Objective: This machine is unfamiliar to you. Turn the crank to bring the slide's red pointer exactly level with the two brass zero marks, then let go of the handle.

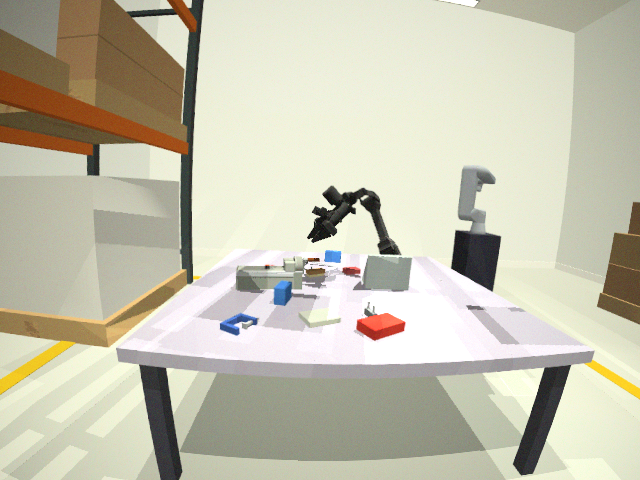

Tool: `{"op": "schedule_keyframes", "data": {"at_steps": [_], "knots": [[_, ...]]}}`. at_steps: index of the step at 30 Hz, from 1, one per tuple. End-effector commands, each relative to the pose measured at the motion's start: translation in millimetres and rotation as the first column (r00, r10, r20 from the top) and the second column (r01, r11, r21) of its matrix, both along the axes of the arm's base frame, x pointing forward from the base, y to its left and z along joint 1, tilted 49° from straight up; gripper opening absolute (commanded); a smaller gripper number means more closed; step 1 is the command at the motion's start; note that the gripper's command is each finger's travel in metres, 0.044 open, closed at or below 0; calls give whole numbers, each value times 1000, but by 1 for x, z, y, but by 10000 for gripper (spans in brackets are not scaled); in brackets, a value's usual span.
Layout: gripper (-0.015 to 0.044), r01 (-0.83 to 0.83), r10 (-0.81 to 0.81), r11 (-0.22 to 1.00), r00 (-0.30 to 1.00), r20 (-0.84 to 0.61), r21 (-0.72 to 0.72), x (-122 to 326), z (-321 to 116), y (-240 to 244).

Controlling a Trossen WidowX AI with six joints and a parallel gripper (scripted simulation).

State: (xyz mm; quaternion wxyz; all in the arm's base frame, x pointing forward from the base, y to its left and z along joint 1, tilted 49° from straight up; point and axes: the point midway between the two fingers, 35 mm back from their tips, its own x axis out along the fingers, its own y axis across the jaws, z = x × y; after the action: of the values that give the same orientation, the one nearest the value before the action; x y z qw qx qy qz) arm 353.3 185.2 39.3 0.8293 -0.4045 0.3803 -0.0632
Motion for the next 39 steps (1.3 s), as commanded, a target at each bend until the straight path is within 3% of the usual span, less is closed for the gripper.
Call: {"op": "schedule_keyframes", "data": {"at_steps": [1, 39], "knots": [[440, 6, -6, 1000, 1000, -1, -9, -1, -6, -11], [440, 6, -6, 1000, 1000, -1, -11, 1, -57, -66]]}}
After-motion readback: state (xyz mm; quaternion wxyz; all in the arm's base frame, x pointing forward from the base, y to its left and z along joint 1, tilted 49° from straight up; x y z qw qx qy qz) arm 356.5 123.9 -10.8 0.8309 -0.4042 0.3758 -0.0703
